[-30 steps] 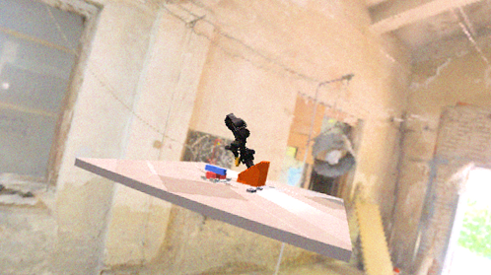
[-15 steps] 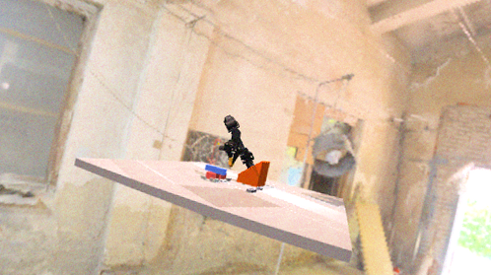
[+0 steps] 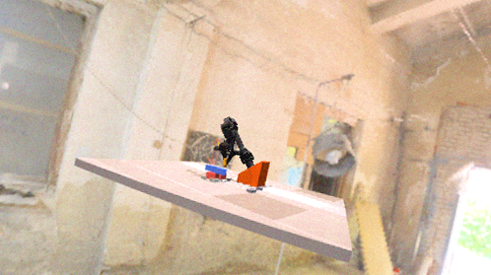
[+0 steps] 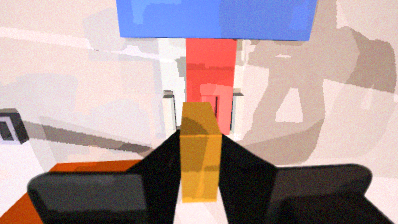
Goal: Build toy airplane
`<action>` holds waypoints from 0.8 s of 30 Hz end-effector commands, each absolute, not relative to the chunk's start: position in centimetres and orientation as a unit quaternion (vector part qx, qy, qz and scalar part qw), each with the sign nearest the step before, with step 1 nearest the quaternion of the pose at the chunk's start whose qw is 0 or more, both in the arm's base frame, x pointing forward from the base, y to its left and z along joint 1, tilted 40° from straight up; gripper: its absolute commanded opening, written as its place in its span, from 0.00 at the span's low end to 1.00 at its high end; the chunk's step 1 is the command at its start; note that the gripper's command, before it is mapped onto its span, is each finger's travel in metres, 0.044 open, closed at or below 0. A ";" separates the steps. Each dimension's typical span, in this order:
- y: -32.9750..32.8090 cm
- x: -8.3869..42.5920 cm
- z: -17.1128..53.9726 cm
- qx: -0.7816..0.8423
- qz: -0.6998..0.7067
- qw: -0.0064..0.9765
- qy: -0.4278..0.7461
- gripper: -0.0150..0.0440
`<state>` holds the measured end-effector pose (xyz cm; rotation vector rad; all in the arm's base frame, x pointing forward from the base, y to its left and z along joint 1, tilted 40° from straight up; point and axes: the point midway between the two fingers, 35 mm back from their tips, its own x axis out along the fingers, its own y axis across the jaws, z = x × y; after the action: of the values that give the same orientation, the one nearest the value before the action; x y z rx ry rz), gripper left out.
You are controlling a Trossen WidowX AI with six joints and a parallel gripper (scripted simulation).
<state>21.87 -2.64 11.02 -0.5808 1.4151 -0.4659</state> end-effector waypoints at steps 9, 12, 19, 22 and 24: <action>-4.0 21.4 11.5 -0.267 -0.214 0.694 0.633 0.37; -4.0 21.4 11.5 -0.267 -0.214 0.694 0.633 0.37; -4.0 21.4 11.5 -0.267 -0.214 0.694 0.633 0.37; -4.0 21.4 11.5 -0.267 -0.214 0.694 0.633 0.37; -4.0 21.4 11.5 -0.267 -0.214 0.694 0.633 0.37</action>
<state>21.35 -3.93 11.52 -0.5929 1.4148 -0.4789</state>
